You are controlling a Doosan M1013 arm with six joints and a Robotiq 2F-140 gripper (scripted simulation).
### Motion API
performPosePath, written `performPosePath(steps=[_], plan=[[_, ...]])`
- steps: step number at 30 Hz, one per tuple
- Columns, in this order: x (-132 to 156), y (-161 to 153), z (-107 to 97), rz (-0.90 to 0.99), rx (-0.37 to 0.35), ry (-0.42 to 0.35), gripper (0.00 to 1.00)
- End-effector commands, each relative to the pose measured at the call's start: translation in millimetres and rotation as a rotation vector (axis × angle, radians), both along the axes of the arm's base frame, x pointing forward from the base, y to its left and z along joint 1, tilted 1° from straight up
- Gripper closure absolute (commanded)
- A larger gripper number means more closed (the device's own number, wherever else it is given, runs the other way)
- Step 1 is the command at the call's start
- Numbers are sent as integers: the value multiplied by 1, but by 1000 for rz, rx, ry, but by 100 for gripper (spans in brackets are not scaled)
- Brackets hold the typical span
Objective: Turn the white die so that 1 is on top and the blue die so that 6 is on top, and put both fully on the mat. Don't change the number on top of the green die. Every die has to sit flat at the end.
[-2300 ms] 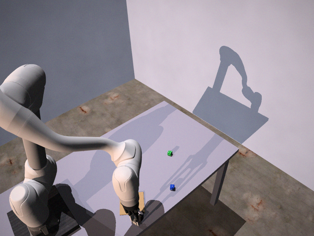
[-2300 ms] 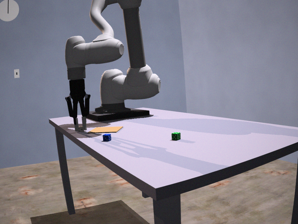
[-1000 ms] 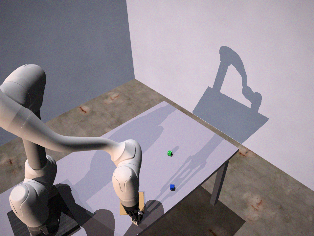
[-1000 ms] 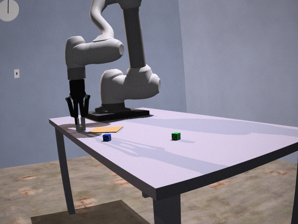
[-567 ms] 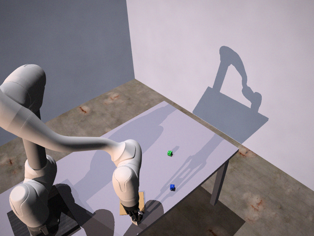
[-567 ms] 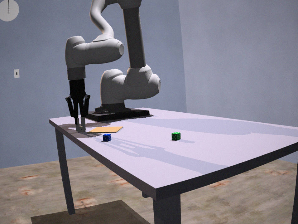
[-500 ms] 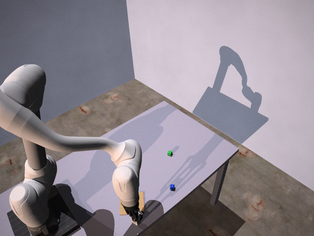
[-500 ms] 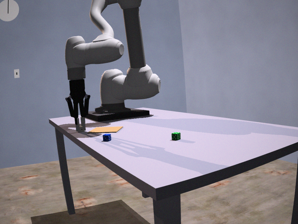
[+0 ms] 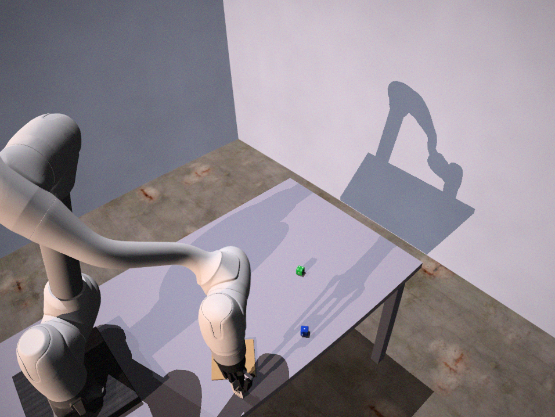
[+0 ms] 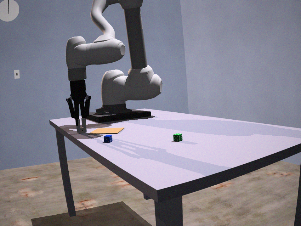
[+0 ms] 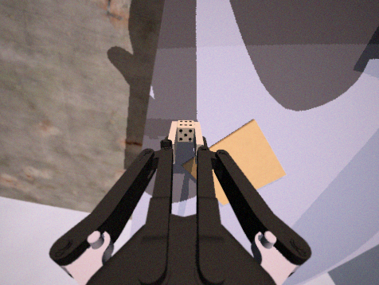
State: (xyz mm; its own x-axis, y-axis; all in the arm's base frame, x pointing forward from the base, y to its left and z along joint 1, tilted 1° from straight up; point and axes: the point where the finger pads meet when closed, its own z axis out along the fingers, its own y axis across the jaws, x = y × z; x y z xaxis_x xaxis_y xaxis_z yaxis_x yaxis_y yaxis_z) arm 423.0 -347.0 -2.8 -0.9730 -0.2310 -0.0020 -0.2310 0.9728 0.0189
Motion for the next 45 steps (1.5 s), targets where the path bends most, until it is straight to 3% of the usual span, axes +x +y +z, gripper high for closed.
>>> performPosePath(steps=[1,6,11,13,20,24,37,44,45], plan=[[0,0,0,0,0,0,79],[0,0,6,0,0,0,79],[0,-1,32,0,0,0,79],[0,-1,32,0,0,0,79],[0,-1,83,0,0,0,79],[0,-2,98,0,0,0,79],[2,1,100,1,0,0,79],[54,65,98,35,0,-1,79],[69,89,97,47,0,-1,79]])
